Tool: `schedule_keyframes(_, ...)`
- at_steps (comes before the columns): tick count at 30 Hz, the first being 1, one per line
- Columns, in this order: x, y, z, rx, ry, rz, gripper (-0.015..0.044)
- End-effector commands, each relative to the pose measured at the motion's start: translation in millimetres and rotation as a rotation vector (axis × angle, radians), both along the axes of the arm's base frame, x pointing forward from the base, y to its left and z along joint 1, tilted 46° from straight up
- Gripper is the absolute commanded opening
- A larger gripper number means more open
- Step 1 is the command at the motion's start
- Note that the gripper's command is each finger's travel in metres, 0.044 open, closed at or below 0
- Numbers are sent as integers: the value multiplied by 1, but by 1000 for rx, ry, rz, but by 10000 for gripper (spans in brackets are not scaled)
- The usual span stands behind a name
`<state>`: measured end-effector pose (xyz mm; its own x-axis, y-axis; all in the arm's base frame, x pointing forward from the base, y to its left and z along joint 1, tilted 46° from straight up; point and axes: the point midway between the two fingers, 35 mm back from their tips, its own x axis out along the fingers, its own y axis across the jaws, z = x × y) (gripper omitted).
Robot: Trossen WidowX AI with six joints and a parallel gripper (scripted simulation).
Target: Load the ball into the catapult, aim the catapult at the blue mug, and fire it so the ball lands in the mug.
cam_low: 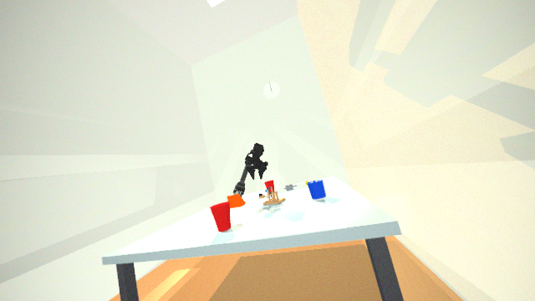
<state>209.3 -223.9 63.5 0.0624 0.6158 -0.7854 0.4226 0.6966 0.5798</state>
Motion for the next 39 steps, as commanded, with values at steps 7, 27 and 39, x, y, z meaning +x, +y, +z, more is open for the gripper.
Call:
schedule_keyframes(7, 52, -38, -30, -120, -116, -151, 440)
schedule_keyframes(27, 190, -150, -19, -299, -623, -501, 440)
schedule_keyframes(39, 221, -172, -1, -289, -781, -550, 440)
